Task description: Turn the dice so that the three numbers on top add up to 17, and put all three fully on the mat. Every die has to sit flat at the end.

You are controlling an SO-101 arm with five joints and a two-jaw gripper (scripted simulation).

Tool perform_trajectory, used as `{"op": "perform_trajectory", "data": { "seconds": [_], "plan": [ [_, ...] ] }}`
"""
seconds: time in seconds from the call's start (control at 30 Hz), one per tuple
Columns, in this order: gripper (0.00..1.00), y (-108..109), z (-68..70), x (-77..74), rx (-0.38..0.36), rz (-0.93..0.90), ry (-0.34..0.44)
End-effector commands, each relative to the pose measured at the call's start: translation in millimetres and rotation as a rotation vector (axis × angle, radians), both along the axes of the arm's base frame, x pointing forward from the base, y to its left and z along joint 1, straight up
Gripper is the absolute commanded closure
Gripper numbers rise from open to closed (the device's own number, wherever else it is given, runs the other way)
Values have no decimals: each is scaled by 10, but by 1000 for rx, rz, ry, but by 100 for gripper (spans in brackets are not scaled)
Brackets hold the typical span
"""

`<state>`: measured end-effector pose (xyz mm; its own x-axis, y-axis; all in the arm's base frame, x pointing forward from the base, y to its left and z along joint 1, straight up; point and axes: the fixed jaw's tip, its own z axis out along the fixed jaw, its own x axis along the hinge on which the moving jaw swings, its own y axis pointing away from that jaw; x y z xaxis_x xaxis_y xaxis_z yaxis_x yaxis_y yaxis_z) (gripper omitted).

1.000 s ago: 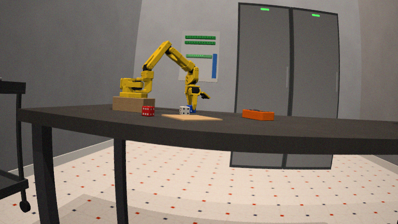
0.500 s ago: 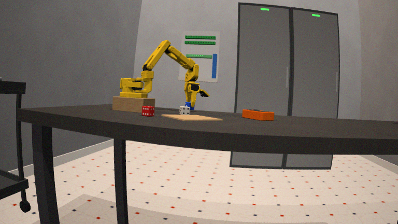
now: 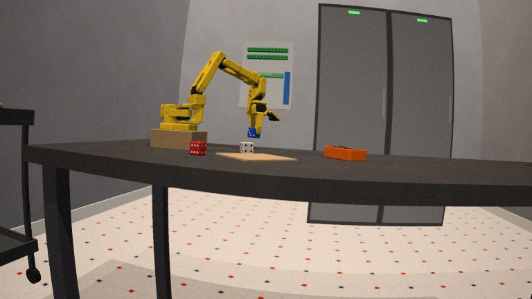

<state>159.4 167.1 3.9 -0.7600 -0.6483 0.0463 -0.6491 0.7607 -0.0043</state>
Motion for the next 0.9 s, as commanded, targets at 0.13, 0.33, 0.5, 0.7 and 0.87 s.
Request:
{"op": "perform_trajectory", "data": {
  "seconds": [0.13, 0.33, 0.5, 0.7, 0.87],
  "plan": [
    [100, 30, 63, 22, 17, -6, -17],
    [100, -64, 66, 199, 21, -84, -22],
    [100, -296, 66, 512, 27, -234, -33],
    [100, -624, 61, 807, 32, -398, -47],
    [100, -1188, 43, 1104, 35, -629, -67]
  ]
}}
